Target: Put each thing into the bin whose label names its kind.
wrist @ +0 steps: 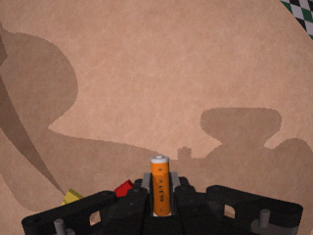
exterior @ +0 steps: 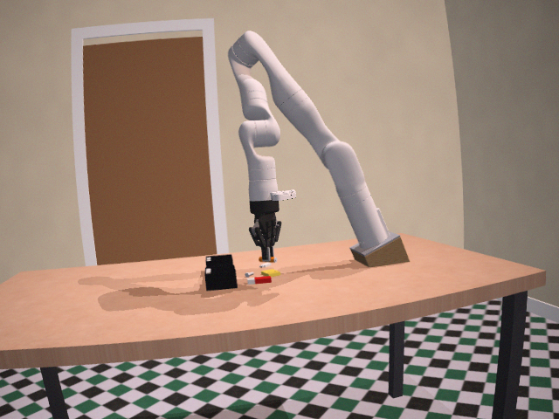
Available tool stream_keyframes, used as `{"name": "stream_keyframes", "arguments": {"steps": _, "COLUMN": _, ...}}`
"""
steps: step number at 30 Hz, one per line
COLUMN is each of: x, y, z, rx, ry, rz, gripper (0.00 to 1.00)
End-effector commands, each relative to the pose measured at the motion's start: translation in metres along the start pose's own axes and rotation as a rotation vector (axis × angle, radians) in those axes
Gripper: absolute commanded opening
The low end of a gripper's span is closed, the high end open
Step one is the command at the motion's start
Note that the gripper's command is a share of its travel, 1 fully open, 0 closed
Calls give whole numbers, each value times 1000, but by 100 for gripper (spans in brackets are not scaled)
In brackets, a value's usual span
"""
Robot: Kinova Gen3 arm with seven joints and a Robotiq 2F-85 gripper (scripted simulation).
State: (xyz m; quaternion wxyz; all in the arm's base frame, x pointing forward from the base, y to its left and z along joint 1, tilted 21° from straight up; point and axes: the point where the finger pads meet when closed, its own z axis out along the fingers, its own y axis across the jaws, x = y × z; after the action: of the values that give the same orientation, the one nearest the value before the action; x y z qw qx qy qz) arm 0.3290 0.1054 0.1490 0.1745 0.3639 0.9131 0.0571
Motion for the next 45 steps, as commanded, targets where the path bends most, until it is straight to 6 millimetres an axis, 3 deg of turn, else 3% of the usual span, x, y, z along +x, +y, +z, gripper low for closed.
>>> {"name": "stream_keyframes", "arguments": {"steps": 1, "x": -25, "y": -10, "z": -1, "rx": 0, "ry": -2, "rz": 23, "gripper": 9}}
{"name": "stream_keyframes", "arguments": {"steps": 8, "x": -63, "y": -26, "z": -2, "rx": -3, "ry": -3, "rz": 19, "gripper": 9}}
{"name": "stream_keyframes", "arguments": {"steps": 11, "x": -68, "y": -28, "z": -1, "rx": -2, "ry": 0, "rz": 19, "gripper": 9}}
{"name": "stream_keyframes", "arguments": {"steps": 25, "x": -147, "y": -67, "z": -2, "rx": 10, "ry": -7, "rz": 18, "gripper": 9}}
{"name": "stream_keyframes", "arguments": {"steps": 27, "x": -147, "y": -67, "z": -2, "rx": 10, "ry": -7, "rz": 18, "gripper": 9}}
{"name": "stream_keyframes", "arguments": {"steps": 30, "x": -162, "y": -74, "z": -2, "rx": 10, "ry": -8, "rz": 19, "gripper": 9}}
{"name": "stream_keyframes", "arguments": {"steps": 37, "x": -162, "y": -74, "z": -2, "rx": 10, "ry": -8, "rz": 18, "gripper": 9}}
{"name": "stream_keyframes", "arguments": {"steps": 42, "x": -188, "y": -89, "z": -1, "rx": 12, "ry": -4, "rz": 265, "gripper": 9}}
{"name": "stream_keyframes", "arguments": {"steps": 45, "x": -194, "y": -91, "z": -1, "rx": 13, "ry": -2, "rz": 341, "gripper": 9}}
